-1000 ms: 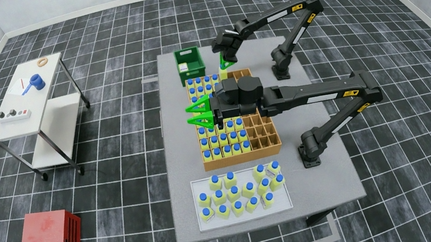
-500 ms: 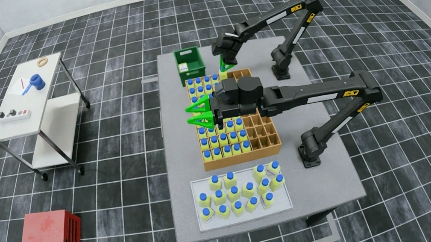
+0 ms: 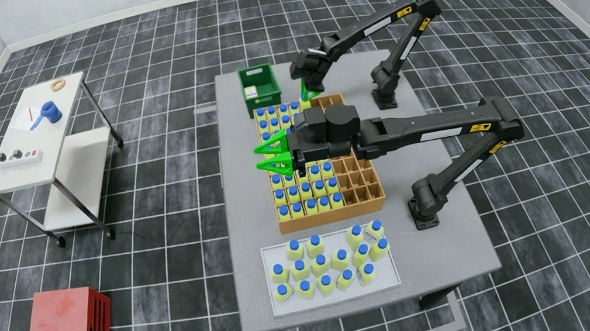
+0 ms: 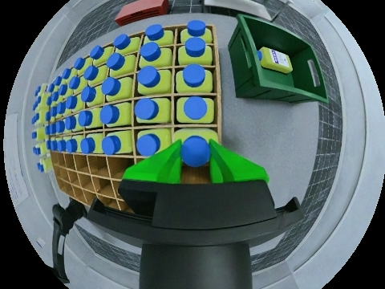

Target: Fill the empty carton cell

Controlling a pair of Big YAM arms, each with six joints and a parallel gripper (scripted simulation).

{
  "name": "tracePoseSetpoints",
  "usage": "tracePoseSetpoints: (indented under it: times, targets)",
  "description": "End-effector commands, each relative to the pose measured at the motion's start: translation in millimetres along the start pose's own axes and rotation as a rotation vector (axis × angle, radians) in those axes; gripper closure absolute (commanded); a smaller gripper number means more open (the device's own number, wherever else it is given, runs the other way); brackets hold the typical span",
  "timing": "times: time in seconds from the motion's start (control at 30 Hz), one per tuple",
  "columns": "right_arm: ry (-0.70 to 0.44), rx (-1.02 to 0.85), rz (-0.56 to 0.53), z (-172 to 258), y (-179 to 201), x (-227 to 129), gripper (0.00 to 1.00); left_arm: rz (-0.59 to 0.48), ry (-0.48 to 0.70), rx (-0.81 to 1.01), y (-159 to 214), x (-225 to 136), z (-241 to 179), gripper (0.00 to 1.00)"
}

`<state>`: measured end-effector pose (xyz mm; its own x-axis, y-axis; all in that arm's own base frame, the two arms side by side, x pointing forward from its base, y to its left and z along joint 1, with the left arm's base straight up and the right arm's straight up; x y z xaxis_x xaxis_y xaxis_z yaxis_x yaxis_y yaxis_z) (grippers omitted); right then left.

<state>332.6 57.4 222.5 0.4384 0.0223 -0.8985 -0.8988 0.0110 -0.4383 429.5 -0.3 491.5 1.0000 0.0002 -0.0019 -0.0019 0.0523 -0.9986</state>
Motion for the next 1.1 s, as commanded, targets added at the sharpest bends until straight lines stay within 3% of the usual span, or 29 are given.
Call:
tracePoseSetpoints:
  times: [0.0,0.13,0.17,0.23,0.3,0.47,0.63,0.67,0.7,0.8,0.9,1.07]
  targets:
    - [0.004,0.013,-0.039,-5,-10,5,0.71,-0.084,-0.003,0.01,-41,3,-1,0.58]
    - [0.002,0.014,-0.055,-5,-6,5,0.71,-0.084,-0.003,0.01,-41,3,-1,0.58]
    - [-0.007,0.017,-0.107,-3,-25,-14,0.71,-0.084,-0.003,0.01,-41,3,-1,0.58]
    - [-0.007,0.017,-0.107,-3,-25,-14,0.71,-0.084,-0.003,0.01,-41,3,-1,0.58]
    - [0.006,0.013,-0.027,-6,0,16,0.71,-0.084,-0.003,0.01,-41,3,-1,0.58]
    - [0.005,0.013,-0.032,-7,5,24,0.71,-0.084,-0.003,0.01,-41,3,-1,0.58]
    - [-0.009,0.014,-0.084,1,-20,14,0.71,-0.084,-0.003,0.01,-41,3,-1,0.58]
    - [-0.003,0.006,-0.044,-2,2,25,0.71,-0.084,-0.003,0.01,-41,3,-1,0.58]
    - [-0.014,0.009,-0.103,1,-24,6,0.71,-0.084,-0.003,0.01,-41,3,-1,0.58]
    - [-0.014,0.011,-0.112,0,-24,2,0.71,-0.084,-0.003,0.01,-41,3,-1,0.58]
    - [-0.009,0.002,-0.064,-1,4,18,0.71,-0.084,-0.003,0.01,-41,3,-1,0.58]
    - [-0.011,0.005,-0.063,0,7,20,0.71,-0.084,-0.003,0.01,-41,3,-1,0.58]
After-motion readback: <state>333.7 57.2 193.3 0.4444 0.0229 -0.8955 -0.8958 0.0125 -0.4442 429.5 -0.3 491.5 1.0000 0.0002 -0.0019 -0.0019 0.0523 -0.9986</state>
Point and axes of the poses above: on each arm, the point where the finger pads meet when closed, its own x axis out along the fingers, its own z axis across the jaws, y = z × x, the point moved 9 cm from there along -x, back along the fingers, and after that the axes turned 3 degrees about x, right-handed, at the moved point
